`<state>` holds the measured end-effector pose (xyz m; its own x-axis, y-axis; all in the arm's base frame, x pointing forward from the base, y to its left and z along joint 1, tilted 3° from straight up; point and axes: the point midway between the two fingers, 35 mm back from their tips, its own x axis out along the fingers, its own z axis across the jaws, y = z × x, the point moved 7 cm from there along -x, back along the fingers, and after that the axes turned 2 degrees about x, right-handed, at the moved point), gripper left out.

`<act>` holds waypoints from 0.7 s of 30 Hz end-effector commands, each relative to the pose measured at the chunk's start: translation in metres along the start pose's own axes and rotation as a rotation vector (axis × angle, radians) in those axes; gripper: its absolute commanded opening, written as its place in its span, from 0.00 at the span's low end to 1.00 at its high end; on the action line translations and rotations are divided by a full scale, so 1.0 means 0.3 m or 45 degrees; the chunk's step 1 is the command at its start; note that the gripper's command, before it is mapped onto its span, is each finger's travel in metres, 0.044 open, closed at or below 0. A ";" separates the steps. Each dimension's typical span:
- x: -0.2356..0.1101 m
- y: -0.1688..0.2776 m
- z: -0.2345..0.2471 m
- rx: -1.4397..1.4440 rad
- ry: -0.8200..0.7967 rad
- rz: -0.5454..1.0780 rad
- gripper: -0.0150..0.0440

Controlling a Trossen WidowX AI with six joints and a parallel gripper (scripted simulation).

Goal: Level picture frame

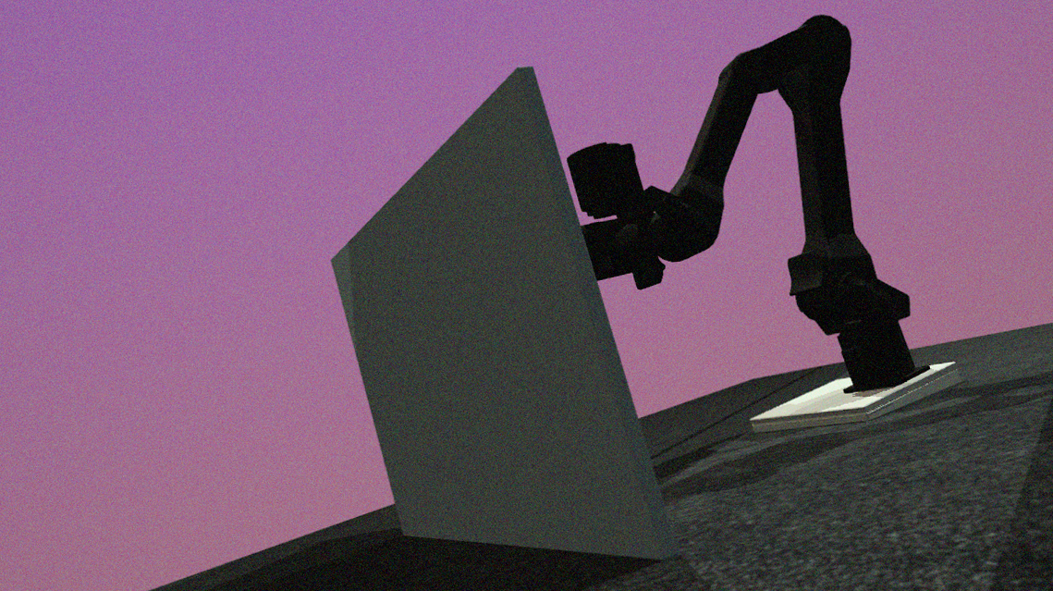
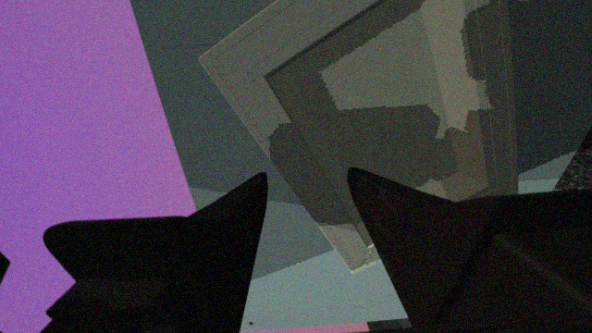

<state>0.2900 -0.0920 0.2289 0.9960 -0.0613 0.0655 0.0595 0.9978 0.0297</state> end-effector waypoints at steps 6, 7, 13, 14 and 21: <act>-0.230 -0.009 0.008 -0.360 0.002 0.002 0.69; -0.258 -0.007 0.002 -0.410 0.003 0.002 0.69; -0.325 0.001 -0.018 -0.533 0.004 0.003 0.69; -0.325 0.001 -0.018 -0.533 0.004 0.003 0.69; -0.415 -0.025 0.057 -0.502 -0.006 -0.001 0.69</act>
<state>0.1854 -0.0917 0.2244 0.9968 -0.0604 0.0517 0.0746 0.9358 -0.3445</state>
